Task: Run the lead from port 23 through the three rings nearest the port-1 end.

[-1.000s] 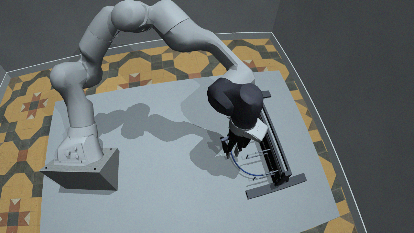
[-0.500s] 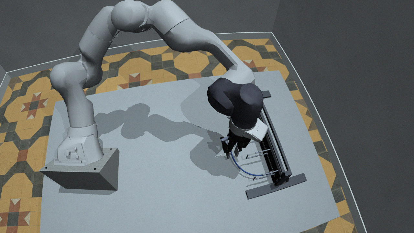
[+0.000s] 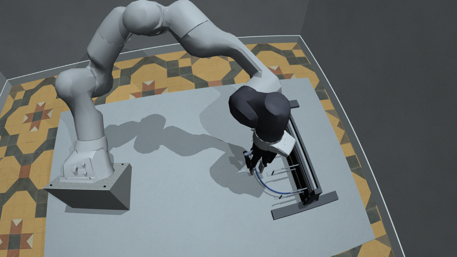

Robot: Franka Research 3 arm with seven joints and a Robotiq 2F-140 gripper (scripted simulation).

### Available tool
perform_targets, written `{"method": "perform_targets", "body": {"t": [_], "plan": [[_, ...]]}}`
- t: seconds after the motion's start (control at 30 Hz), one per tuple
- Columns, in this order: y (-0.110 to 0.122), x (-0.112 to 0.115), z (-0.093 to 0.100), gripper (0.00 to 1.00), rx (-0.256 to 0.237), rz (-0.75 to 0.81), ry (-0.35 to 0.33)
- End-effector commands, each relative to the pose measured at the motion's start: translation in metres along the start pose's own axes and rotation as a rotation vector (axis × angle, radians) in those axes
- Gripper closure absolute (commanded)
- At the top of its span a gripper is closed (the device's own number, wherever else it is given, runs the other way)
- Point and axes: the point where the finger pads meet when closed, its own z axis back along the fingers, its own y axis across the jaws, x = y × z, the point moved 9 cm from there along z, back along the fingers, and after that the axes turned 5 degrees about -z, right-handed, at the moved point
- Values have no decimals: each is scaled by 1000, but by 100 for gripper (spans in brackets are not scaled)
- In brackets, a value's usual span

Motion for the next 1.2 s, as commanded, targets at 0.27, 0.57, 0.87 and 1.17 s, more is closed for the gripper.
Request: {"method": "perform_targets", "body": {"t": [0.27,0.57,0.87,1.17], "plan": [[0,1,-2,100,0,3,-1],[0,1,-2,100,0,3,-1],[0,1,-2,100,0,3,-1],[0,1,-2,100,0,3,-1]]}}
